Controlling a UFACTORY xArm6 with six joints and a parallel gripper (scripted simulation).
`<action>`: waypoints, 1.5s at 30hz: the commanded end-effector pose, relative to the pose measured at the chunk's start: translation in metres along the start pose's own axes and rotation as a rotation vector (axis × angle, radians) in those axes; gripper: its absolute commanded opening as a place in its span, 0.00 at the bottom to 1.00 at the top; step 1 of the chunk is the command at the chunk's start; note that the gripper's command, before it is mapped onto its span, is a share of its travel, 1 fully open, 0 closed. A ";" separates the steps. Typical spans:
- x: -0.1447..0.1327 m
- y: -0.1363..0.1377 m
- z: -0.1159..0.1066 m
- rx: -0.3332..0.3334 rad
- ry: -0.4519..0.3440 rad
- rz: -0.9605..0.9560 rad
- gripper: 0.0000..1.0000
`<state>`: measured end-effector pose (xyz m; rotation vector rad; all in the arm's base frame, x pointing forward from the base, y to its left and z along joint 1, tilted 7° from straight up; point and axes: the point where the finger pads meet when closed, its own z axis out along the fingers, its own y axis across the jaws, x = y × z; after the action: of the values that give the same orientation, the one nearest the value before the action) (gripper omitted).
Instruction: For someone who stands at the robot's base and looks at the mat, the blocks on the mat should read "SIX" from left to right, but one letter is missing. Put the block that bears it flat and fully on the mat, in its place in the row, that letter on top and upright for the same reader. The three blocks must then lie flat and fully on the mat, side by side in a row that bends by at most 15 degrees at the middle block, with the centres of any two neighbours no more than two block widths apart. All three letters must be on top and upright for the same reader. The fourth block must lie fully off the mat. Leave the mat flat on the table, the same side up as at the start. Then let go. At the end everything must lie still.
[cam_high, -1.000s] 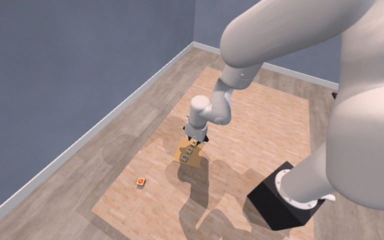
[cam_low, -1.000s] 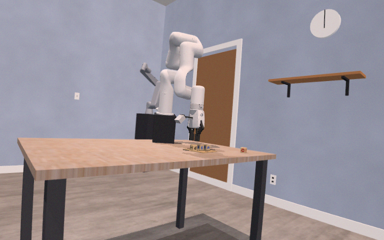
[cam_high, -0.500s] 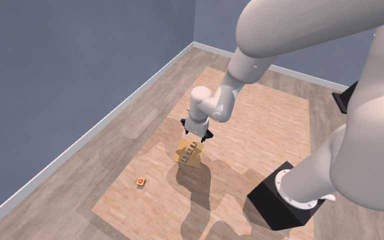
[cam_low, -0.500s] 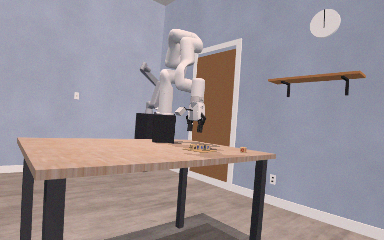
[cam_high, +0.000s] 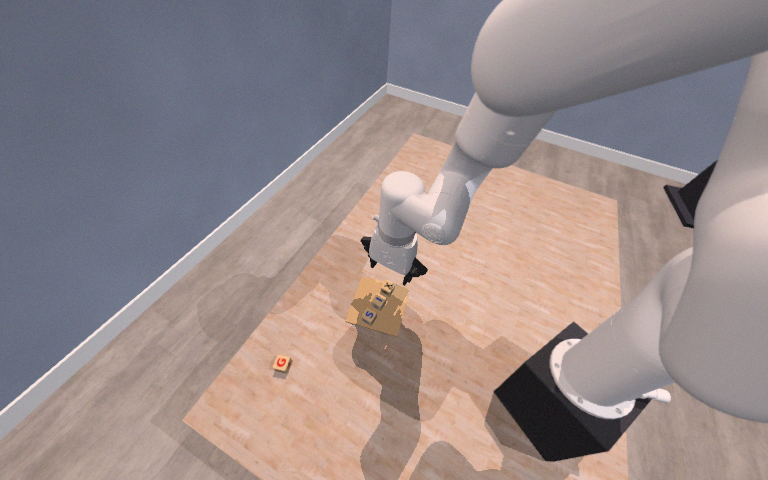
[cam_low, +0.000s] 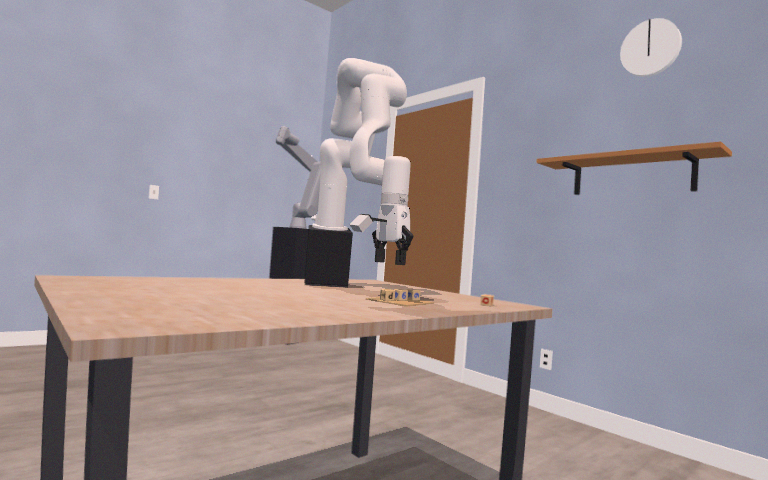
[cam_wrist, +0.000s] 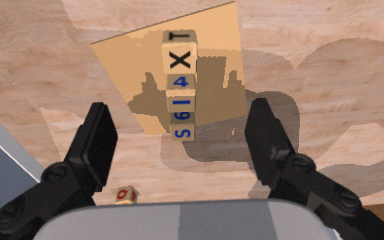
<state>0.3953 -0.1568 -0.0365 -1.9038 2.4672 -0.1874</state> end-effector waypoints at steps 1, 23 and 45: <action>0.000 -0.001 -0.001 0.003 0.000 0.000 1.00; 0.000 -0.001 -0.066 0.003 0.000 0.000 1.00; 0.000 -0.001 -0.084 0.003 0.000 0.000 1.00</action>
<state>0.3876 -0.1499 0.0457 -1.9040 2.4675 -0.1866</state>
